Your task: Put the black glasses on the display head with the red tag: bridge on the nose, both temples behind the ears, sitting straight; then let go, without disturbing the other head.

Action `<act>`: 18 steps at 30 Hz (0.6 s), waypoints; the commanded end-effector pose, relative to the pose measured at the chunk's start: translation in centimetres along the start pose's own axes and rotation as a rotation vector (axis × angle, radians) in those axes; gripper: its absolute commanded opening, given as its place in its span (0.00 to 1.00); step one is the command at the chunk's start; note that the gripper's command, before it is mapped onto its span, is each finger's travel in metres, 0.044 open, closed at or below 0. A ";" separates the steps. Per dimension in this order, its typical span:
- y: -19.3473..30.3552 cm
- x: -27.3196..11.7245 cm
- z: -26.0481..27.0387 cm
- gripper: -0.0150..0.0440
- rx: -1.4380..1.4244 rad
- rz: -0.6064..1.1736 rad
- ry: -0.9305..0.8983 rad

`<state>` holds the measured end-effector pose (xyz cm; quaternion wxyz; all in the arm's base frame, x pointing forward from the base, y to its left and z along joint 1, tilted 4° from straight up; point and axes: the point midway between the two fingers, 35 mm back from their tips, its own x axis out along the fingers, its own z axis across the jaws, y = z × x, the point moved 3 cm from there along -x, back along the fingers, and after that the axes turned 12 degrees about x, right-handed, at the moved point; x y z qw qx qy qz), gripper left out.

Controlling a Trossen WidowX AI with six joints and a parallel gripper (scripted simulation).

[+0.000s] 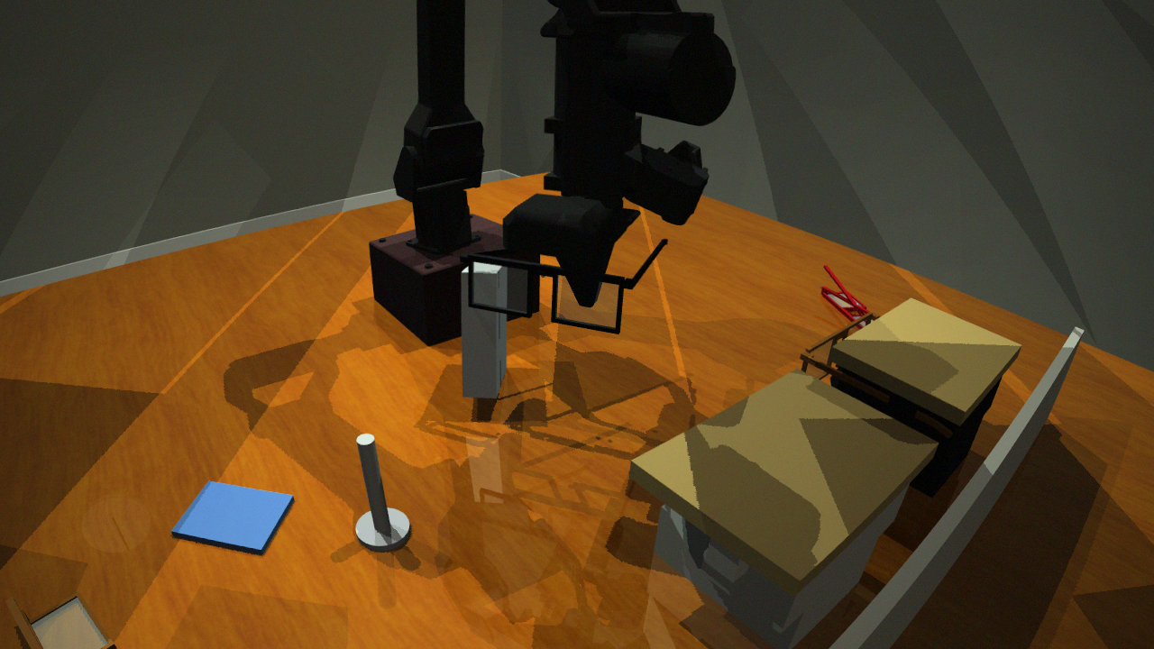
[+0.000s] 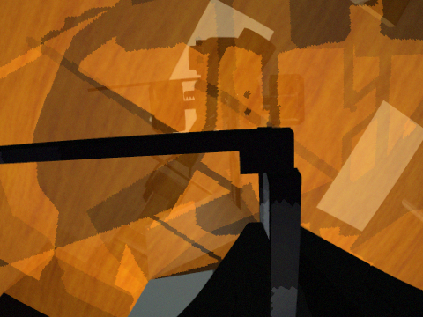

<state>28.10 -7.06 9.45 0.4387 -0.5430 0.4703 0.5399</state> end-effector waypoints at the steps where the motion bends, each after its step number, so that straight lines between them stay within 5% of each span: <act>1: 0.4 0.0 -0.9 0.25 0.179 0.005 -0.003; 18: 2.2 0.0 -5.0 0.25 0.920 0.005 0.003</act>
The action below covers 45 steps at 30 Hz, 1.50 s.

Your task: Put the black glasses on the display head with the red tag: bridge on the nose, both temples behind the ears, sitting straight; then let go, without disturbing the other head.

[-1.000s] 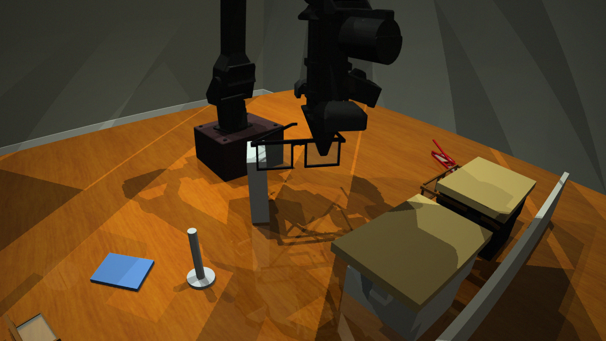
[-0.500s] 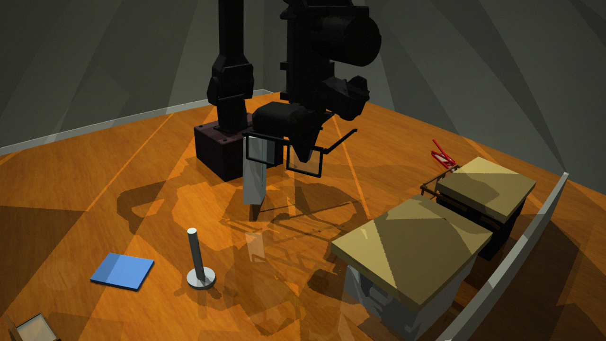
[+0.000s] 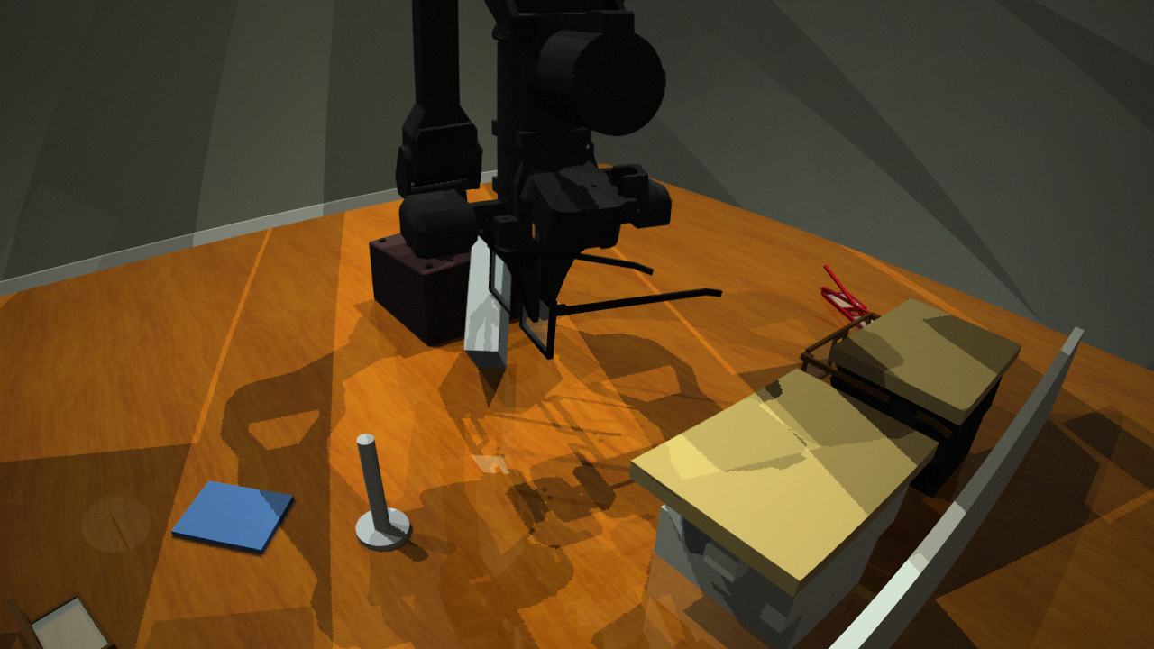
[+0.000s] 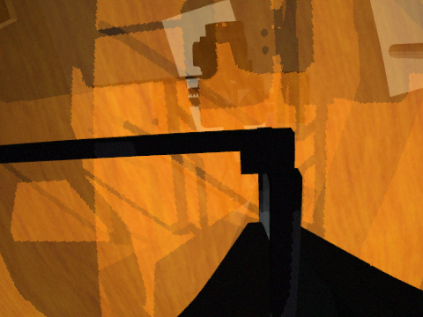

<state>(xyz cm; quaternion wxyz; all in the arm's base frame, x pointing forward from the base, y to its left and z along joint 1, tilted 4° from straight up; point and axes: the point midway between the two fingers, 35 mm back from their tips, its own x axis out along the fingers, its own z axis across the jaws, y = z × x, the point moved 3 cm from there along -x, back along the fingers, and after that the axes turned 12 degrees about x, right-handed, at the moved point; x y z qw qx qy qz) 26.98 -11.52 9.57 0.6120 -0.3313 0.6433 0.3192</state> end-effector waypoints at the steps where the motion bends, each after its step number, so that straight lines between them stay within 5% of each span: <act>1: -0.4 -0.1 -1.0 0.25 0.175 -0.003 0.002; 45: -1.4 -0.2 -12.7 0.25 2.095 -0.020 0.010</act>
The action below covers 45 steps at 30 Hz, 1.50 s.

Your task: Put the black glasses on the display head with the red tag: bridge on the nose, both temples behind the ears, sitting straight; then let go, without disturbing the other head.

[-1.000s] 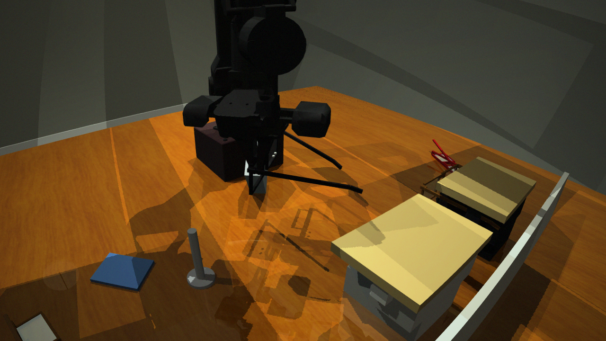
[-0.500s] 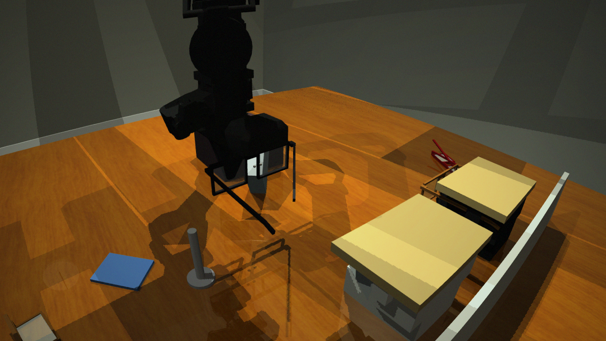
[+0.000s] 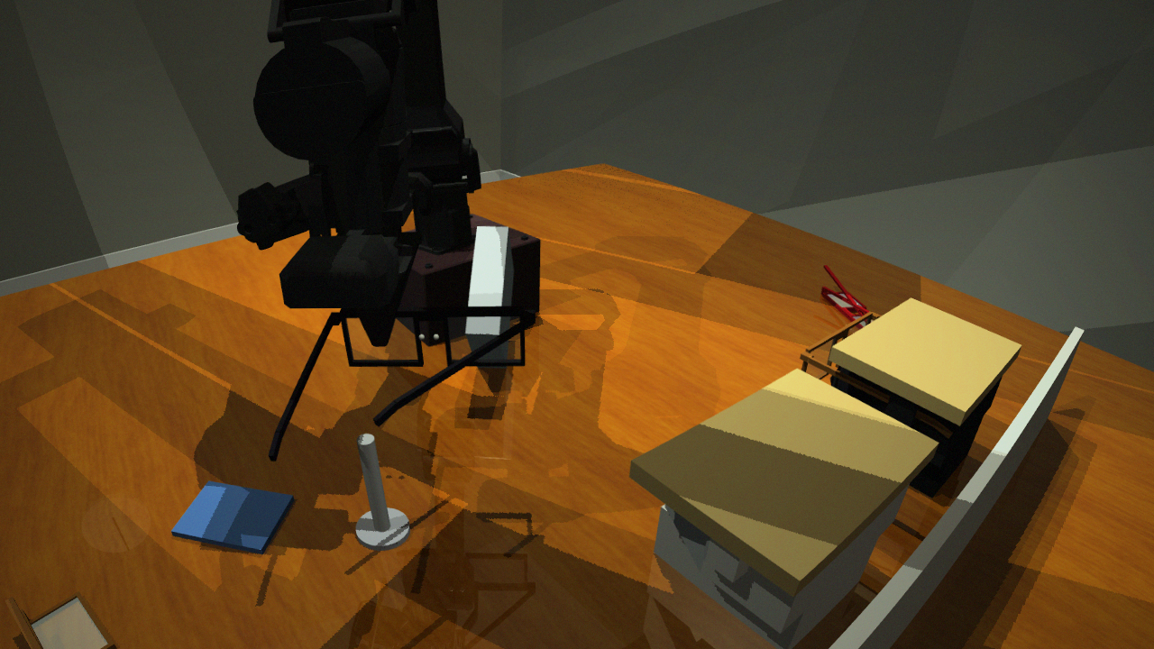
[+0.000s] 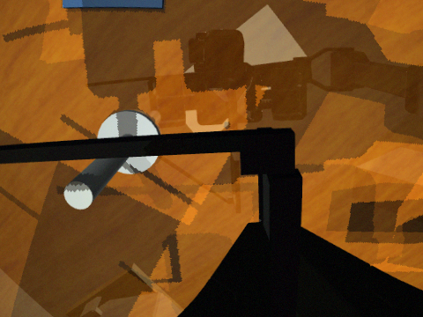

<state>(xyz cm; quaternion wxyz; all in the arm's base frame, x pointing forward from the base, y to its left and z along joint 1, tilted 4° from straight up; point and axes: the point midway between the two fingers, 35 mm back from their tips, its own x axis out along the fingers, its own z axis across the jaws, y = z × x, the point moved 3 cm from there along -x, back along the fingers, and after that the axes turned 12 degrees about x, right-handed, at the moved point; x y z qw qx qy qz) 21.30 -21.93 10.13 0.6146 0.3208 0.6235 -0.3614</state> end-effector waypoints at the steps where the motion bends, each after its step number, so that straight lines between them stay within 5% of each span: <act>1: -1.1 -0.1 0.5 0.25 0.175 -0.006 -0.005; 9: -2.8 -0.1 0.9 0.25 0.459 -0.008 -0.006; 24: -2.9 5.8 0.9 0.25 0.459 -0.009 -0.006; 45: -3.5 5.9 0.0 0.25 0.459 -0.010 -0.005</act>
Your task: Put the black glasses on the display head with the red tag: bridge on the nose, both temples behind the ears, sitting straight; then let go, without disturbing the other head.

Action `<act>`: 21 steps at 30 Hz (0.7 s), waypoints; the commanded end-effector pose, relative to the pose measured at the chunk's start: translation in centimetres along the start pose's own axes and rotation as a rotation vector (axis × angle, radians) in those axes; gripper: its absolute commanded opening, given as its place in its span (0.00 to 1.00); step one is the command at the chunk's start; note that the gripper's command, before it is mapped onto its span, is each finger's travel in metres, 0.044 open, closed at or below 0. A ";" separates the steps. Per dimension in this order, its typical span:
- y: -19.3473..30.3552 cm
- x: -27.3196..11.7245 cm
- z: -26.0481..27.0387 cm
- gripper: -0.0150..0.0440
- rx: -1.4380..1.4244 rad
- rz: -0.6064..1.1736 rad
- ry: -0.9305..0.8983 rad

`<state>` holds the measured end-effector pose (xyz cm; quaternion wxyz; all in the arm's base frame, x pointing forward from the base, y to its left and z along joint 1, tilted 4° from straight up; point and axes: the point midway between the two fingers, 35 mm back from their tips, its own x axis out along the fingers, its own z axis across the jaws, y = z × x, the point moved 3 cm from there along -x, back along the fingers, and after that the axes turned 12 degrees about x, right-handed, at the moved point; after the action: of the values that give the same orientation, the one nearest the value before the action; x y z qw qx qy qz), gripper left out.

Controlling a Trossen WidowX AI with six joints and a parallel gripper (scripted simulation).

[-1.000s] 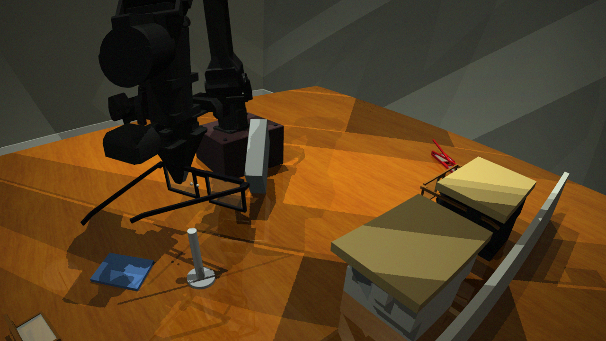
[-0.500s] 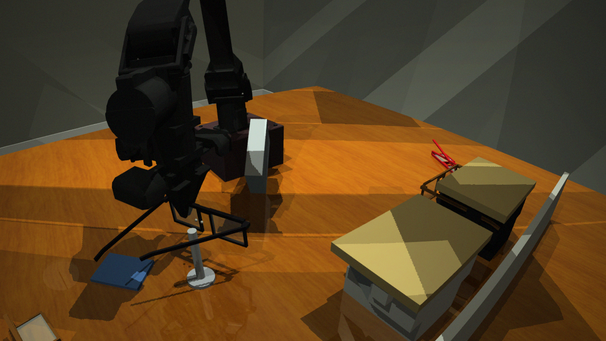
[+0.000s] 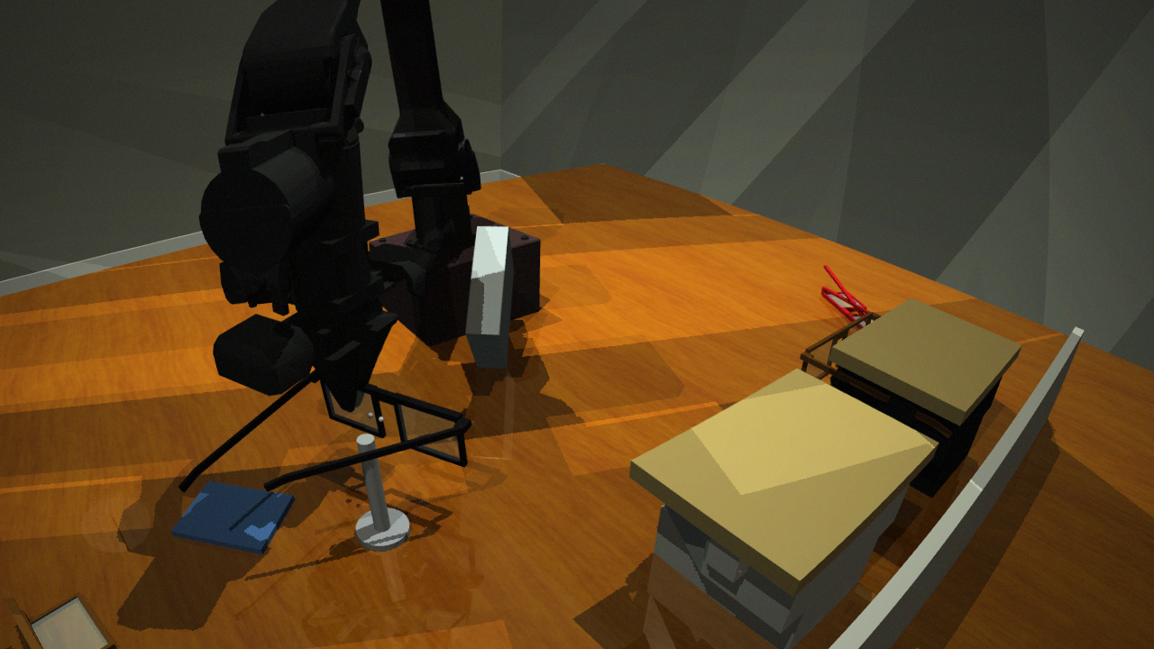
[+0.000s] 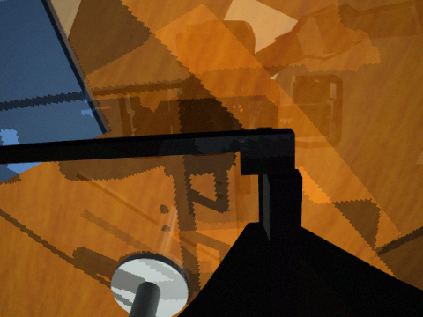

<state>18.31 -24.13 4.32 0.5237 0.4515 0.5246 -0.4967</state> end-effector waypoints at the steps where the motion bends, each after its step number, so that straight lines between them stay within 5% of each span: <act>1: -0.3 -0.1 -0.1 0.25 -0.005 -0.003 -0.006; 21: -1.5 -0.1 -0.7 0.25 -0.005 -0.004 -0.005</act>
<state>17.15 -23.75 4.38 0.5243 0.4513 0.5240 -0.4969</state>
